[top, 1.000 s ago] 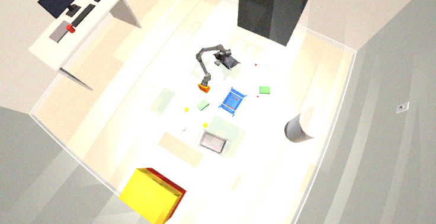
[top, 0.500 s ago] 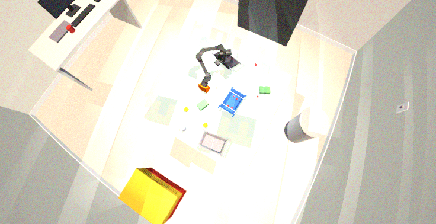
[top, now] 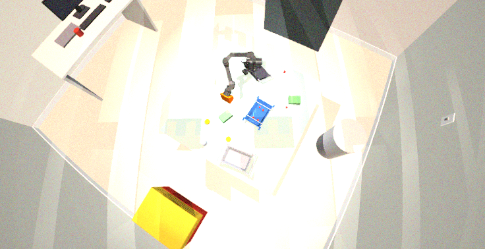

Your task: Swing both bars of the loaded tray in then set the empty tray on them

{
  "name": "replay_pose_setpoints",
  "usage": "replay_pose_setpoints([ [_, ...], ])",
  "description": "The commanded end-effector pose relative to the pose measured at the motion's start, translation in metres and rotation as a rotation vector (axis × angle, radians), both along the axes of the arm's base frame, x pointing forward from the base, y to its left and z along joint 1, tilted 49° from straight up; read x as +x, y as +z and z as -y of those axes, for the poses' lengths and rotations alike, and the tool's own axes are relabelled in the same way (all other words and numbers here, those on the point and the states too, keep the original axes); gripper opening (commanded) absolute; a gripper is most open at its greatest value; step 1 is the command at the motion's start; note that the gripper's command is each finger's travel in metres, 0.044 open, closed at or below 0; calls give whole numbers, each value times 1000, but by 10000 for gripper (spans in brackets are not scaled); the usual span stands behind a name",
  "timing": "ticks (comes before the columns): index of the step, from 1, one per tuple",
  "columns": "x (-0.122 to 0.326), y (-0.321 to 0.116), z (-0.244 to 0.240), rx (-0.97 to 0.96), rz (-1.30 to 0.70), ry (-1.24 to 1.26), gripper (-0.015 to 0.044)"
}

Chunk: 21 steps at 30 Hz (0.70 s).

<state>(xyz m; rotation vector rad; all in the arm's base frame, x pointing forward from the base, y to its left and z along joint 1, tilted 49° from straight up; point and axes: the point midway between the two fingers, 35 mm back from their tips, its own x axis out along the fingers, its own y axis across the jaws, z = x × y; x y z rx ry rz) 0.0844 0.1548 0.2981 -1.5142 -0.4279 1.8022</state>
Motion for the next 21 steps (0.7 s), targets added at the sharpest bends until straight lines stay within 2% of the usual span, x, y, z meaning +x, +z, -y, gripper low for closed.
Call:
replay_pose_setpoints([
  [1,15,2,-1,-3,-14,-34,0],
  [21,88,-21,9,-66,-162,-195,0],
])
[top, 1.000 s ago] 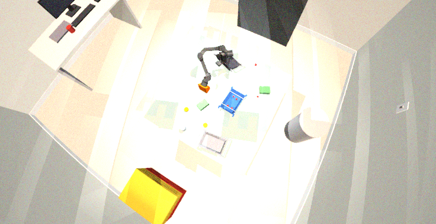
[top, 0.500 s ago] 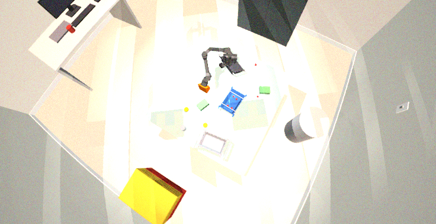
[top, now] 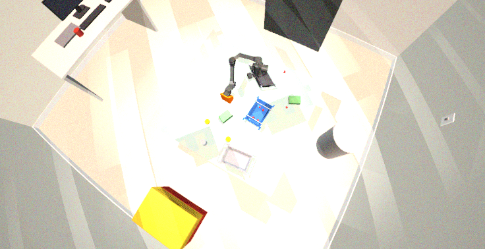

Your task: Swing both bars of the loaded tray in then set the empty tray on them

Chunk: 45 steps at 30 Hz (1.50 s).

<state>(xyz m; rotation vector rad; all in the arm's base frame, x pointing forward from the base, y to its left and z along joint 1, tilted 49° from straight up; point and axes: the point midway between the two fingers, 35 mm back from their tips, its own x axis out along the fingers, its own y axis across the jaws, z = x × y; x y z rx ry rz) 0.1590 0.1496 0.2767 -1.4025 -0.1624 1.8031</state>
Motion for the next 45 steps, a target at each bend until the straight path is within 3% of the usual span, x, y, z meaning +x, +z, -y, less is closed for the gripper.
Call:
replay_pose_setpoints([
  [1,16,-1,5,0,-16,-39,0],
  [45,142,-90,103,-9,-370,-388,0],
])
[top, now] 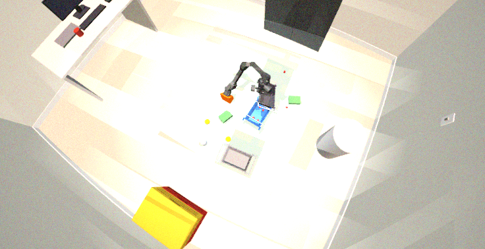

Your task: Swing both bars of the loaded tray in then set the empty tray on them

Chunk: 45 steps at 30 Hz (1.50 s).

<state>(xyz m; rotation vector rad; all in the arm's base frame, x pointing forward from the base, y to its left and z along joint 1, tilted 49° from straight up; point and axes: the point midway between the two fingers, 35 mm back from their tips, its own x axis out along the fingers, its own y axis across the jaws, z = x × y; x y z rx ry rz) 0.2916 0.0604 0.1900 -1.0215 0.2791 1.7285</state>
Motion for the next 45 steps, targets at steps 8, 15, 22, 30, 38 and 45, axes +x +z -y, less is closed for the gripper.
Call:
replay_pose_setpoints([
  [8,22,-25,40,26,-66,-106,0],
  [15,31,-44,63,44,-119,-163,0],
  [22,36,-64,87,67,-170,-220,0],
  [30,38,-88,114,98,-225,-284,0],
  [38,38,-90,116,101,-229,-289,0],
  [45,38,-90,116,101,-229,-289,0],
])
